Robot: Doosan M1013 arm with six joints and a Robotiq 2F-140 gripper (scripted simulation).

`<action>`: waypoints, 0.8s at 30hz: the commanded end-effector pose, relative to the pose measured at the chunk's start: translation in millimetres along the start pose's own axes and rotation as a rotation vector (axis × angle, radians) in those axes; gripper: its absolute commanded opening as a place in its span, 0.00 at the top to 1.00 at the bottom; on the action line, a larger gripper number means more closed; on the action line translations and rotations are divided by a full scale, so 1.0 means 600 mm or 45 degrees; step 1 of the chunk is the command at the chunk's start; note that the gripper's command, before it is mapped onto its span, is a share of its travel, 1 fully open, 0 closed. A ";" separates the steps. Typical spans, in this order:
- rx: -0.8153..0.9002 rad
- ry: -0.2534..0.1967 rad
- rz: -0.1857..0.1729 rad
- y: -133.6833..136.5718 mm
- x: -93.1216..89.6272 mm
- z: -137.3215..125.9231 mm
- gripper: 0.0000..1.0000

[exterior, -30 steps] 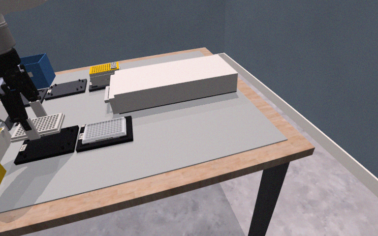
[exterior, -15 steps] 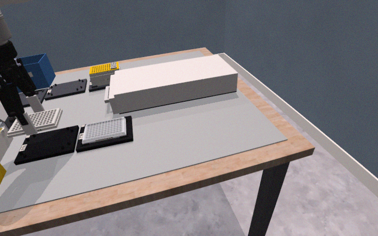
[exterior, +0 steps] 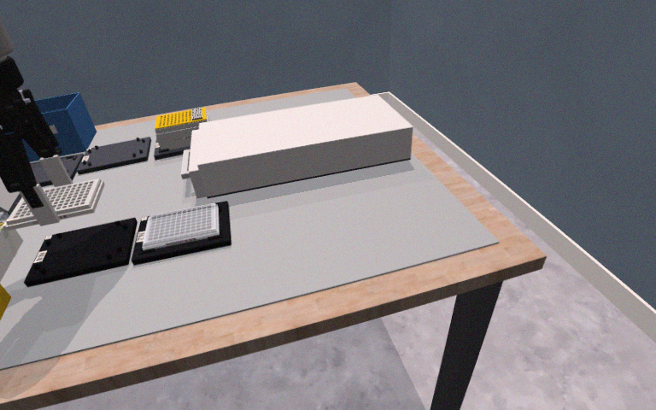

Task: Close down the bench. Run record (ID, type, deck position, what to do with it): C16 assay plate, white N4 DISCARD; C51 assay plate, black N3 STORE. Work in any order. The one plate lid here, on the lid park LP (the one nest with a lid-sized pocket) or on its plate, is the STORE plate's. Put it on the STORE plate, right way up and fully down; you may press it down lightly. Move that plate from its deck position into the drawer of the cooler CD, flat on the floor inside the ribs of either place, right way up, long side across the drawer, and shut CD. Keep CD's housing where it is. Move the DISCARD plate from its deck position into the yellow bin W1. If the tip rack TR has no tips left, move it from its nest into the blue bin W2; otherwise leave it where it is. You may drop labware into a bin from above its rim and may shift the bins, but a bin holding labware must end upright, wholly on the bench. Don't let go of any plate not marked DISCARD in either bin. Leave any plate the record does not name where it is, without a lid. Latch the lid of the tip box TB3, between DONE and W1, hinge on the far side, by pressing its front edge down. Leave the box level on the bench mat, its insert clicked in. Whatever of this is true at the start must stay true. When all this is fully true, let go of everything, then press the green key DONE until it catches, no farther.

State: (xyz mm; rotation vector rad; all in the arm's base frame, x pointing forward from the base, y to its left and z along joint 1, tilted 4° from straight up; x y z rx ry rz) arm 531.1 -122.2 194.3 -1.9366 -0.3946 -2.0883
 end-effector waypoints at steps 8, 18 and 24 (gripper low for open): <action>0.000 0.000 0.000 0.000 0.021 0.000 1.00; 0.000 0.000 0.000 0.000 0.039 0.000 1.00; 0.000 0.000 0.000 0.000 0.052 0.000 1.00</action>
Point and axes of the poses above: the point where the finger pads meet when closed, its own x axis back along the fingers, its own y axis across the jaws, z = x × y, the point moved 10 cm from there along x, back along the fingers, and after that the axes turned 15 degrees about x, right-handed, at the moved point
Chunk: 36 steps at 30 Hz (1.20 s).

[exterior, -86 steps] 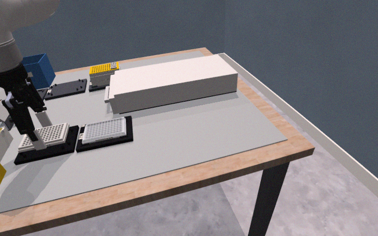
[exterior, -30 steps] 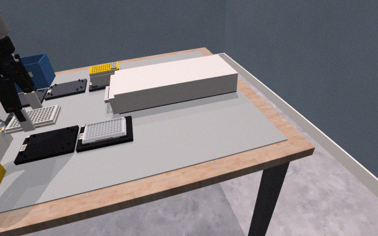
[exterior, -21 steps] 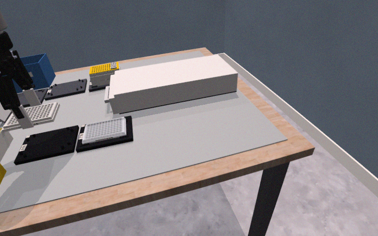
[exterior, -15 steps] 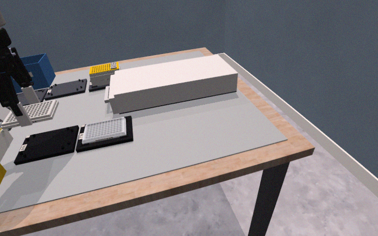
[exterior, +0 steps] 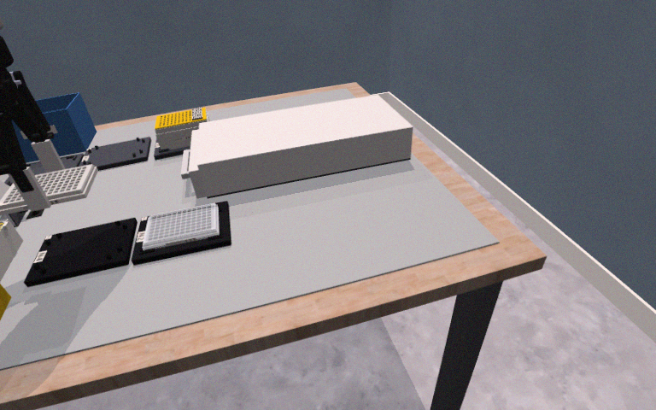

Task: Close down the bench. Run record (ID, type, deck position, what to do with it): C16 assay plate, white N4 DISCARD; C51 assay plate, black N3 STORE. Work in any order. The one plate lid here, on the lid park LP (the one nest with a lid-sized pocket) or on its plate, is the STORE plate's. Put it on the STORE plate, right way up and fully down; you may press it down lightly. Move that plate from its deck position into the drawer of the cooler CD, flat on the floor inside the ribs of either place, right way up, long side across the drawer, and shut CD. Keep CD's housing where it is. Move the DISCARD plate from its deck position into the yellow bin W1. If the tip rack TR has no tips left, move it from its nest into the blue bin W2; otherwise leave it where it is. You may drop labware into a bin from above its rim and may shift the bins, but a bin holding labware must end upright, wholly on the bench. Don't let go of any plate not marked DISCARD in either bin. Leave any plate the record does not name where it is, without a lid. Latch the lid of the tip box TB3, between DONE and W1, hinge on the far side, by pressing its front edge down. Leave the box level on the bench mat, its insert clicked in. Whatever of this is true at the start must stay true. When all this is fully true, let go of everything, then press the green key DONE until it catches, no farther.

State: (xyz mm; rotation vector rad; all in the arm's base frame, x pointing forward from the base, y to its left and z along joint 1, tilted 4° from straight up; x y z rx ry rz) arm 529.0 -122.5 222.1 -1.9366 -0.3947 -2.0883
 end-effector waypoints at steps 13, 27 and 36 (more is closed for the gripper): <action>0.000 0.000 0.000 0.000 0.016 0.000 1.00; 0.004 0.000 0.000 0.018 0.016 -0.045 1.00; 0.004 0.000 0.000 0.033 0.016 -0.083 1.00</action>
Point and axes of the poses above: the point where the finger pads meet when closed, its own x axis back along the fingers, its own y axis across the jaws, z = x × y, the point moved 10 cm from there along x, back along the fingers, and after that the axes turned 15 degrees about x, right-handed, at the moved point
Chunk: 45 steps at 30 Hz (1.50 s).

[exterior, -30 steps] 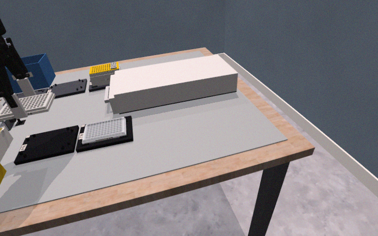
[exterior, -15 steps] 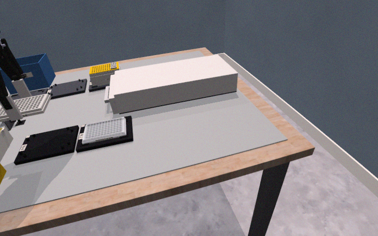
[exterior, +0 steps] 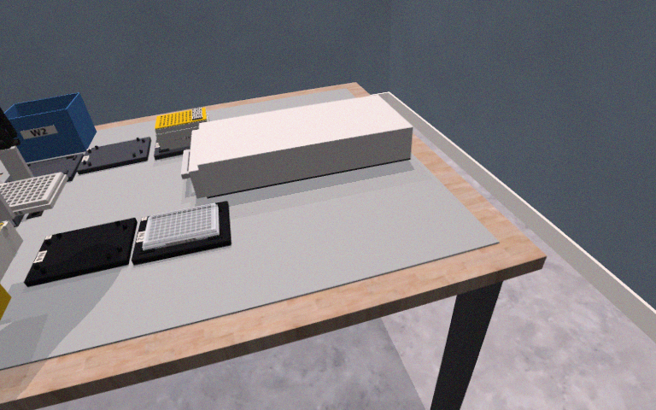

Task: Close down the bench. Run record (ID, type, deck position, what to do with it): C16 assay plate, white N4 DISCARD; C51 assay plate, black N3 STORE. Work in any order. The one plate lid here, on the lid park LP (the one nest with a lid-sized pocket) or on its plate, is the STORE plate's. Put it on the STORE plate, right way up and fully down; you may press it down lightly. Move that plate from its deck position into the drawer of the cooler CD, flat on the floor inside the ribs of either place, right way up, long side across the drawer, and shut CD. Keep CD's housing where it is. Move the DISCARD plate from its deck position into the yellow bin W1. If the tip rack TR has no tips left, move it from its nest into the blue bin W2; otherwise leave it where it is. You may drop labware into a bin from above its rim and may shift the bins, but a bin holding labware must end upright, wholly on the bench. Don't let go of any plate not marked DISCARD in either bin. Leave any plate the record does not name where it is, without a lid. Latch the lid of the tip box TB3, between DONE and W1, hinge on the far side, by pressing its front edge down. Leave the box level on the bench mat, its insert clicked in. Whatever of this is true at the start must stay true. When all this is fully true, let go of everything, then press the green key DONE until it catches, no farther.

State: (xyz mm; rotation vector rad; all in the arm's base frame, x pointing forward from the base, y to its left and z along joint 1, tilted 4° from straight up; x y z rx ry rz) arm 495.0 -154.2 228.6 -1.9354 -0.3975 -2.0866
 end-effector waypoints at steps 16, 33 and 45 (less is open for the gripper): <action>0.000 0.001 0.000 0.027 0.000 -0.069 1.00; 0.000 0.001 0.000 0.052 0.000 -0.131 1.00; 0.000 0.001 0.000 0.068 0.000 -0.172 1.00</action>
Point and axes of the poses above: the point where the finger pads meet when closed, its own x axis back along the fingers, its own y axis across the jaws, z = x × y, the point moved 10 cm from there along x, back along the fingers, and after that the axes turned 15 degrees about x, right-handed, at the moved point
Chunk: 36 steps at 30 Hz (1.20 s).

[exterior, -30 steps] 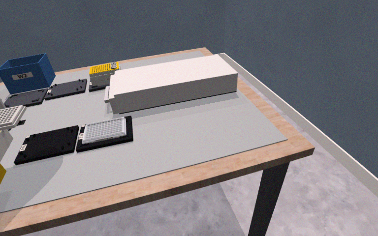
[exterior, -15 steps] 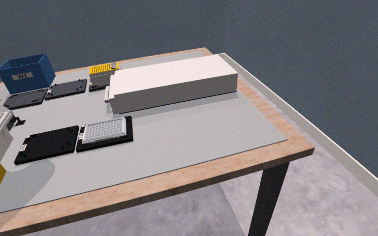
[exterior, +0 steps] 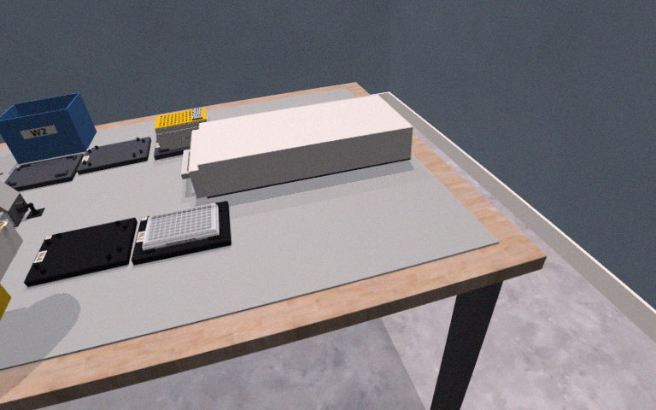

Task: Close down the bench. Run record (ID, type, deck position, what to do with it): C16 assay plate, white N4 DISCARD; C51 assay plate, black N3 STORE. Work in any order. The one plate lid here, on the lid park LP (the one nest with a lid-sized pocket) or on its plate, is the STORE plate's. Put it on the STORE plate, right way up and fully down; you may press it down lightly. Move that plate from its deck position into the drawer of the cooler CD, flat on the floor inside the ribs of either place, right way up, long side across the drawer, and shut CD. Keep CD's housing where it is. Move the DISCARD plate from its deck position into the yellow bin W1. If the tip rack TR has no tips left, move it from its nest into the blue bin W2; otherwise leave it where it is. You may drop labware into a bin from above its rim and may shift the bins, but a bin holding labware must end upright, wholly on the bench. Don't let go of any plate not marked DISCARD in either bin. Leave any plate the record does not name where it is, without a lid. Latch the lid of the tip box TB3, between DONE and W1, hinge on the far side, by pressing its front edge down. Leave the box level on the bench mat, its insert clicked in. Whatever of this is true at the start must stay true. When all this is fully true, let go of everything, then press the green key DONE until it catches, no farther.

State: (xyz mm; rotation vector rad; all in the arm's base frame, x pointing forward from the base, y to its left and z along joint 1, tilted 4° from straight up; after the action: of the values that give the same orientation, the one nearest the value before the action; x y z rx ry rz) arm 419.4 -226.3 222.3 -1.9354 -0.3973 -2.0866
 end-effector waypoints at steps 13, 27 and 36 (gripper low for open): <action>0.000 0.000 0.000 0.022 0.000 -0.056 1.00; 0.000 0.000 0.000 0.045 0.000 -0.114 1.00; 0.000 0.000 0.000 0.052 0.000 -0.131 1.00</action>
State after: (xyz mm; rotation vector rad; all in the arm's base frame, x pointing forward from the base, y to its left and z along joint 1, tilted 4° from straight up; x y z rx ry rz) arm 359.4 -283.6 217.3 -1.9351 -0.3977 -2.0863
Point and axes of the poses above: the point where the finger pads meet when closed, its own x axis back along the fingers, its own y axis across the jaws, z = x × y, the point moved 10 cm from there along x, back along the fingers, and after that the axes turned 15 degrees about x, right-handed, at the moved point
